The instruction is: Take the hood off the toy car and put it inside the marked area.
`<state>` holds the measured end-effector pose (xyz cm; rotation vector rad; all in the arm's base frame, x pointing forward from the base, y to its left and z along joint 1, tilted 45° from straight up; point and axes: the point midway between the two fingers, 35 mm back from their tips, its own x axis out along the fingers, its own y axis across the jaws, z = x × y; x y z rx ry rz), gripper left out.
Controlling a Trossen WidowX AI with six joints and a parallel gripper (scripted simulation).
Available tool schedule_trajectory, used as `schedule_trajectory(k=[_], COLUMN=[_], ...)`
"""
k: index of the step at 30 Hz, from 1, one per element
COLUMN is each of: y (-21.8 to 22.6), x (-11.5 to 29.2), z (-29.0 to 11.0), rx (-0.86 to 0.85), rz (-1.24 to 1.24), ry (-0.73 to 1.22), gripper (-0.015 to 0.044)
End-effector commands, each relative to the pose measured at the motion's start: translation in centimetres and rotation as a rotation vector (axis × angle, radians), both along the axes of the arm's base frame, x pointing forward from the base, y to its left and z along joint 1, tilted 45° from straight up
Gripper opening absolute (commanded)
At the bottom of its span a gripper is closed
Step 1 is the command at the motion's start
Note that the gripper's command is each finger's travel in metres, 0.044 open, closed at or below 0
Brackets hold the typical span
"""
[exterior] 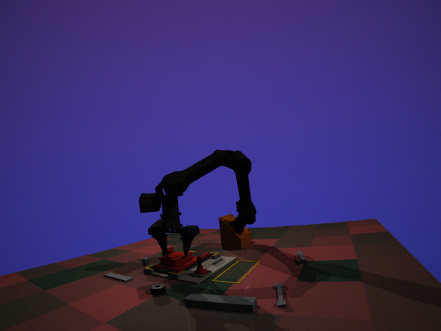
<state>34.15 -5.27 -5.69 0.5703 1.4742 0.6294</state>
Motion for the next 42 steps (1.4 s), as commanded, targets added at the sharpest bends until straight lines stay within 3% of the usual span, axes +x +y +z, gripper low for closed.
schedule_trajectory(k=[1,33,37,42], y=[0.3,1.4,1.1,1.1], x=[0.0,-0.1,0.0,0.0], z=[-0.2,-1.3,-1.1,-1.1], rx=[0.005,0.006,0.000,0.000], rz=[-0.001,-0.001,0.000,0.000], ry=[0.005,0.005,-0.001,-0.001], gripper=[0.0440,0.0440,0.0335,0.0302])
